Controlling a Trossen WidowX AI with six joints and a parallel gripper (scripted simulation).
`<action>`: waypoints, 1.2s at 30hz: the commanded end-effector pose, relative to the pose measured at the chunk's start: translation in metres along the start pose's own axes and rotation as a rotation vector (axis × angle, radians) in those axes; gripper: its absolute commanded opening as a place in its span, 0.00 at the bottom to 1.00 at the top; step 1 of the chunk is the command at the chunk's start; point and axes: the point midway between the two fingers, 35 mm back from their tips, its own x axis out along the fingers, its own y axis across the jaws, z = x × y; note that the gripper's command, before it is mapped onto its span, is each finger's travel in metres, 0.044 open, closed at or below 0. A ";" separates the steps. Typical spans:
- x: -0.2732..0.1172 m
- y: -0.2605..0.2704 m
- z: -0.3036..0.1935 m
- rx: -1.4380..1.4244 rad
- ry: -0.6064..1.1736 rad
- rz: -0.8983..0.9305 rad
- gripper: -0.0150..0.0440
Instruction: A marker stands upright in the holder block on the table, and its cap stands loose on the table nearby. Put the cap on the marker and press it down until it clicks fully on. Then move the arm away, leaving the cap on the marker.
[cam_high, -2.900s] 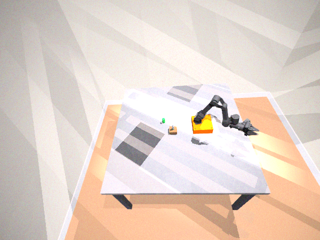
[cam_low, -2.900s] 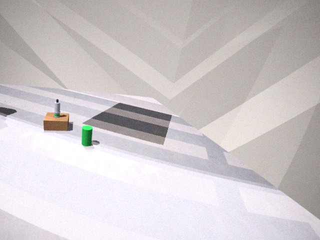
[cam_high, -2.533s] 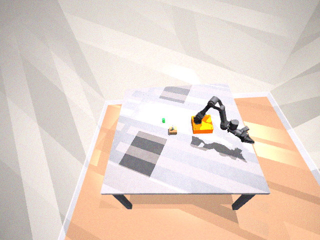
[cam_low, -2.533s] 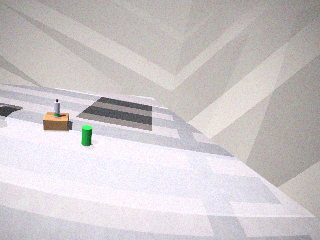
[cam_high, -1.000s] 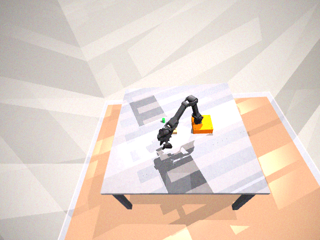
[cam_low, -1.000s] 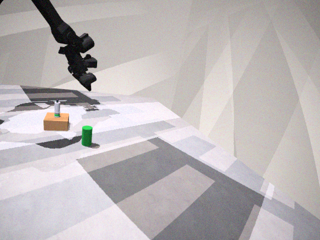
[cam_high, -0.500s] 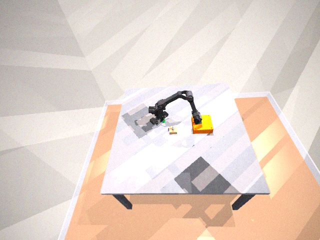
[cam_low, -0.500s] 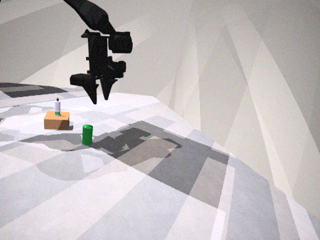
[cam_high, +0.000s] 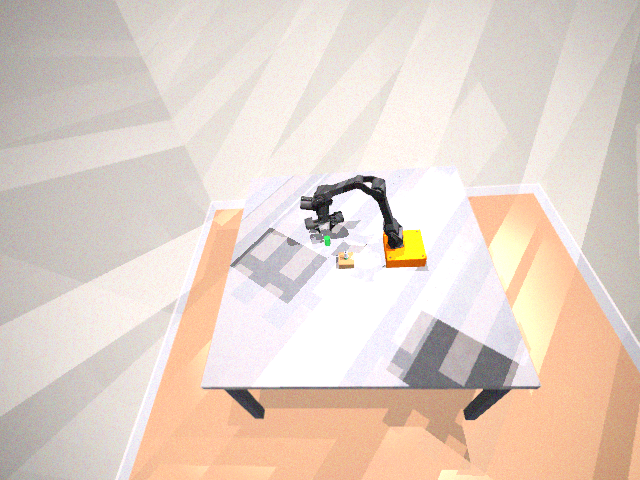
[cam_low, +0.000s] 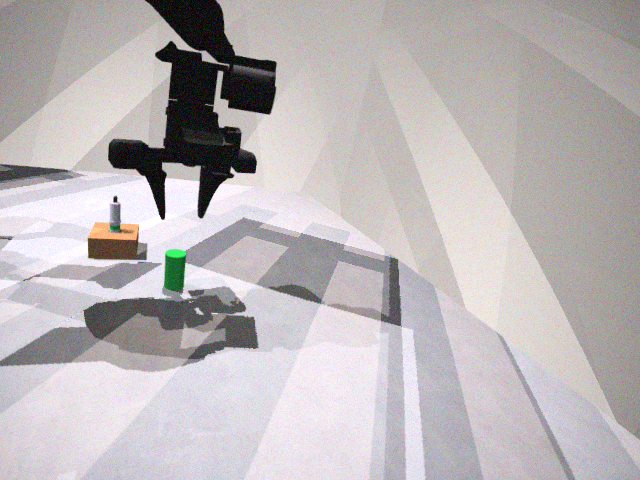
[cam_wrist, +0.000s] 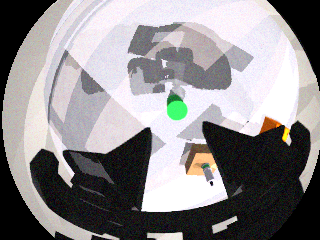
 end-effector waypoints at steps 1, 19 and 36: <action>0.020 -0.005 -0.001 0.012 0.012 -0.017 0.68; 0.049 -0.005 0.002 0.012 0.012 -0.017 0.68; 0.076 -0.005 0.001 0.012 0.012 -0.017 0.68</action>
